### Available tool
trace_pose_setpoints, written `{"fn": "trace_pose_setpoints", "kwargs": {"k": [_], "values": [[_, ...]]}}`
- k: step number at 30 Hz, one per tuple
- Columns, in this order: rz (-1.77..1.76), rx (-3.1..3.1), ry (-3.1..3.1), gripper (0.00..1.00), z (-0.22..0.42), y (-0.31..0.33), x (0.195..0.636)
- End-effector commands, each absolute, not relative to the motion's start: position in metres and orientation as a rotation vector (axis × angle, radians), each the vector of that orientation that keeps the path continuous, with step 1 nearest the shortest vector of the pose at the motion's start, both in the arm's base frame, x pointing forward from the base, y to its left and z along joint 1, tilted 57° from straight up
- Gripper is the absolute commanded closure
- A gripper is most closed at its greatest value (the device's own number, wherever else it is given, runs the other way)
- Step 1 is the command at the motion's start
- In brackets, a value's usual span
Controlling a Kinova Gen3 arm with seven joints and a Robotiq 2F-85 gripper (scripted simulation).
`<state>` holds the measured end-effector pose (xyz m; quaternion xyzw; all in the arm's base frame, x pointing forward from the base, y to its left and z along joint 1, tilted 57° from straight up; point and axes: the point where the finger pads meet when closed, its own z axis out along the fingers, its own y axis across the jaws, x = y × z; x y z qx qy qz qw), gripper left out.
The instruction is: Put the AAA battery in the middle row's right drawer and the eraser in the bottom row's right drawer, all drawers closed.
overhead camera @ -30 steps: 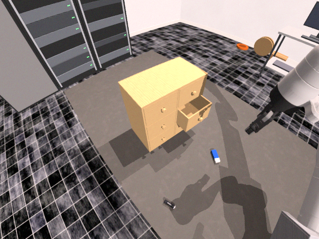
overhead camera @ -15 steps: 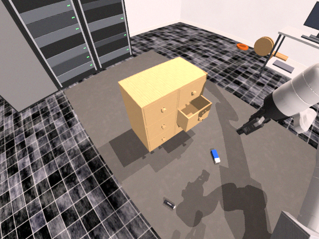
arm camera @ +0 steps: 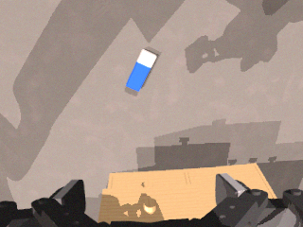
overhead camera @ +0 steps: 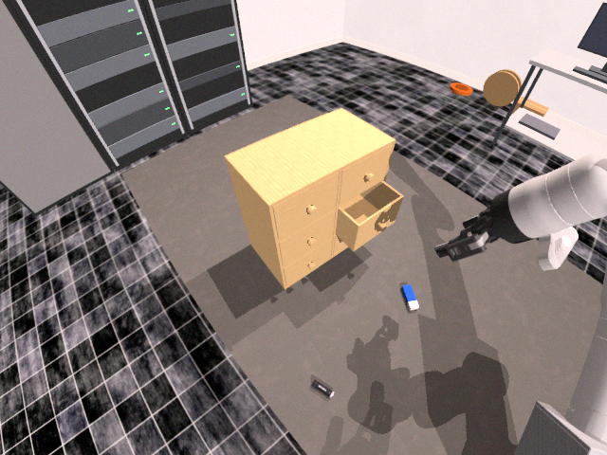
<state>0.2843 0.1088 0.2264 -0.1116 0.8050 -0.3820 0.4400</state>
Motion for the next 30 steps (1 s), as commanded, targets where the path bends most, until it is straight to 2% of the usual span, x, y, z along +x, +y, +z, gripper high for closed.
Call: {"fn": "trace_pose_setpoints", "kwargs": {"k": [1, 30], "values": [[-0.948, -0.291, 1.955, 0.00, 0.226, 0.104, 0.290], [-0.913, -0.337, 1.859, 0.00, 0.222, 0.096, 0.310]]}}
